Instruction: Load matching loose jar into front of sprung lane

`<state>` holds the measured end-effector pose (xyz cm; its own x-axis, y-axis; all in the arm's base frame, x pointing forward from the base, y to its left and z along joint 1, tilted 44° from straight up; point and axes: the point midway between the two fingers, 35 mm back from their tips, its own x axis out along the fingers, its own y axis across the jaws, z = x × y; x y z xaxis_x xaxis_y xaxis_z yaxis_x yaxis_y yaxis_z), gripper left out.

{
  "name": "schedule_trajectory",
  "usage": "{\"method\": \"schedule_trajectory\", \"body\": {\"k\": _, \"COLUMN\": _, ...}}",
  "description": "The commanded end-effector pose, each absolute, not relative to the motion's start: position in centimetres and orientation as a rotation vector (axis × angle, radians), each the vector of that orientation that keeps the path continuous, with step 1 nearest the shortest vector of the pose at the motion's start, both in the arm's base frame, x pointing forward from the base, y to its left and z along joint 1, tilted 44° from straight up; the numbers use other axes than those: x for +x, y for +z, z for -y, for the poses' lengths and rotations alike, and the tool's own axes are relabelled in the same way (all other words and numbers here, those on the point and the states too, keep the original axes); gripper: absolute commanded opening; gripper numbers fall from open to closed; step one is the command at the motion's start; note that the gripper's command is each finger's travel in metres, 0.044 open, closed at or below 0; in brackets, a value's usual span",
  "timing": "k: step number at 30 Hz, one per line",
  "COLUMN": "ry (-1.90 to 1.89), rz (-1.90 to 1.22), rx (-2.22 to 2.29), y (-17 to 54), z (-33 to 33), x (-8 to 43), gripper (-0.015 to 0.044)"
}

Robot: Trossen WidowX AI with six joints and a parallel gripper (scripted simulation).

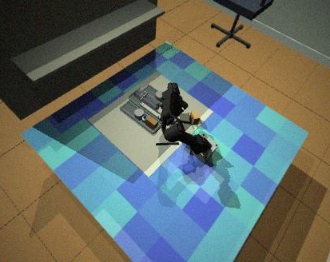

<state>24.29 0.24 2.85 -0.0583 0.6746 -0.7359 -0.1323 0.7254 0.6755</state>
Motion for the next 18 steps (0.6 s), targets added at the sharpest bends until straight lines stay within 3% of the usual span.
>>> {"method": "schedule_trajectory", "body": {"k": 1, "ry": 0.706, "rz": -1.486, "rx": 0.464, "y": 1.7, "z": -0.8, "x": 26.2, "gripper": 0.0}}
{"method": "schedule_trajectory", "body": {"k": 18, "ry": 0.718, "rz": -1.48, "rx": 0.46, "y": -1.4, "z": -3.4, "x": 27.9, "gripper": 0.0}}
